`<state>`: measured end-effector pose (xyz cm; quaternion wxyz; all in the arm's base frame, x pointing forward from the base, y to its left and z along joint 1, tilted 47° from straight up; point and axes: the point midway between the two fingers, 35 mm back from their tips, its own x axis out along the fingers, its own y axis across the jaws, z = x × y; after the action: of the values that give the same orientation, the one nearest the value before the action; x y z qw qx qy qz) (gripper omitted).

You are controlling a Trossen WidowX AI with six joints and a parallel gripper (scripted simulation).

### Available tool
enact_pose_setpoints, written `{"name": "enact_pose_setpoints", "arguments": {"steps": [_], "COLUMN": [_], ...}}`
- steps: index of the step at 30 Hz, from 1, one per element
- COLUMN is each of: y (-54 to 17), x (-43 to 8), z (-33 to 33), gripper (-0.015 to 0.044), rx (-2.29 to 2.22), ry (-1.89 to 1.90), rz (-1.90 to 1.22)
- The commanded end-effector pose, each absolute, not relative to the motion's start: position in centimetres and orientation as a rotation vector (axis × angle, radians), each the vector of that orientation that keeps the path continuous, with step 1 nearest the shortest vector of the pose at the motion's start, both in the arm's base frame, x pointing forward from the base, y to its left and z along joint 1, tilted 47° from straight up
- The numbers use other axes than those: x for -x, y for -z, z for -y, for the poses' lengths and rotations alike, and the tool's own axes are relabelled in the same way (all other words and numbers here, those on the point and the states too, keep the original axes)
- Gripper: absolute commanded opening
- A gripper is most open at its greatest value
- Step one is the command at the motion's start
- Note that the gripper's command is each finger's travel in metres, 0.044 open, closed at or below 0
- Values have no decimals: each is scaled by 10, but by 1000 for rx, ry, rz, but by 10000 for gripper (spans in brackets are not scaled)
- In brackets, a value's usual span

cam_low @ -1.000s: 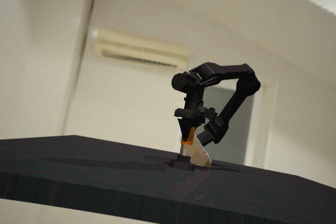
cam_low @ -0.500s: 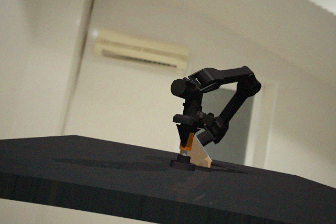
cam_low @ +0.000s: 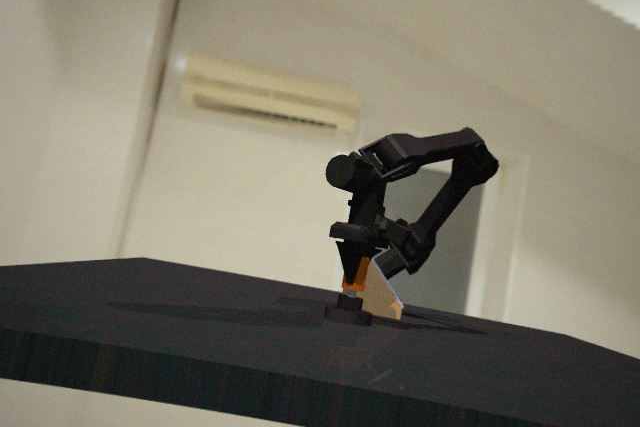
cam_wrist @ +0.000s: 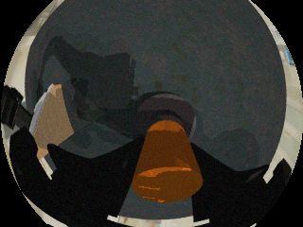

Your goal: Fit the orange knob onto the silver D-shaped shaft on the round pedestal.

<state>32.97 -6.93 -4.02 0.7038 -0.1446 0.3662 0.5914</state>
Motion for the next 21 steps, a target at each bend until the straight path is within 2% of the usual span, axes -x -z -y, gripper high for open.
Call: {"name": "enact_pose_setpoints", "arguments": {"steps": [1, 20, 21], "y": [43, 49, 49], "x": [-330, -330, -330], "z": [67, 61, 61], "gripper": [0, 0, 26], "rx": [319, 323, 323], "ry": [-1313, -1318, -1318], "rz": [-813, -813, -813]}}
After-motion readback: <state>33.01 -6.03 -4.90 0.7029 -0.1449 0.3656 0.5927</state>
